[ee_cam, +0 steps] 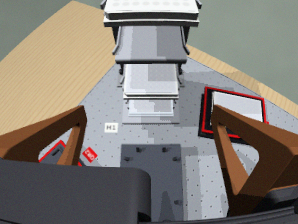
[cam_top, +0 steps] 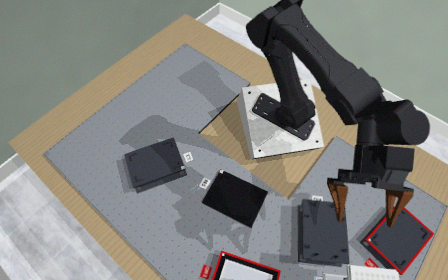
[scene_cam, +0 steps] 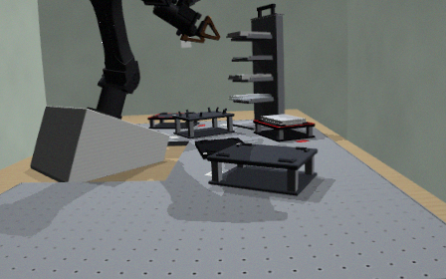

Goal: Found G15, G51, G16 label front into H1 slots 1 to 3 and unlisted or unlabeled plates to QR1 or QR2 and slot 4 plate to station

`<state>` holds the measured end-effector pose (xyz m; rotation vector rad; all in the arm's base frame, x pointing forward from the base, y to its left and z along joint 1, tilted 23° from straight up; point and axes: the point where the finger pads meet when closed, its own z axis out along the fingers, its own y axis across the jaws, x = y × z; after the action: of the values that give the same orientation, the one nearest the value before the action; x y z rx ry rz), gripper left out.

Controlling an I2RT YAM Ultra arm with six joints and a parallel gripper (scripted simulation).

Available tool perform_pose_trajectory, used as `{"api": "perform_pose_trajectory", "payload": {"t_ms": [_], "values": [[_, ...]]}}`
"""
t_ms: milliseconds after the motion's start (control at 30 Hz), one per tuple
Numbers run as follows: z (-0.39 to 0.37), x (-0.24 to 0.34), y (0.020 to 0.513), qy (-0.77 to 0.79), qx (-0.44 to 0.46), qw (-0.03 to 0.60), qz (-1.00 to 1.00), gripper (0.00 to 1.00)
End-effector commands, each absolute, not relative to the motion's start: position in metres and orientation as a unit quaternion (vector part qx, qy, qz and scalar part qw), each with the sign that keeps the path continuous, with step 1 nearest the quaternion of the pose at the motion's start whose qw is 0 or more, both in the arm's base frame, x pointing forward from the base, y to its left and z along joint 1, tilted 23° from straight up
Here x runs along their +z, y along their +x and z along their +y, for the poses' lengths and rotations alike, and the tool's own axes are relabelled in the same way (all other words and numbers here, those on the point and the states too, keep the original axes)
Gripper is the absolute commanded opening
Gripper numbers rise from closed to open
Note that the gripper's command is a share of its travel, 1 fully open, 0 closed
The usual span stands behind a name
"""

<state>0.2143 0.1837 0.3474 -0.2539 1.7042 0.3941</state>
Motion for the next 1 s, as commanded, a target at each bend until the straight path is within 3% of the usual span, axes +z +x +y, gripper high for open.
{"api": "perform_pose_trajectory", "payload": {"t_ms": [0,967], "values": [[0.182,0.35,0.215,-0.106,0.172,0.637,0.744,1.0],[0.193,0.309,0.228,-0.106,0.172,0.637,0.743,1.0]]}}
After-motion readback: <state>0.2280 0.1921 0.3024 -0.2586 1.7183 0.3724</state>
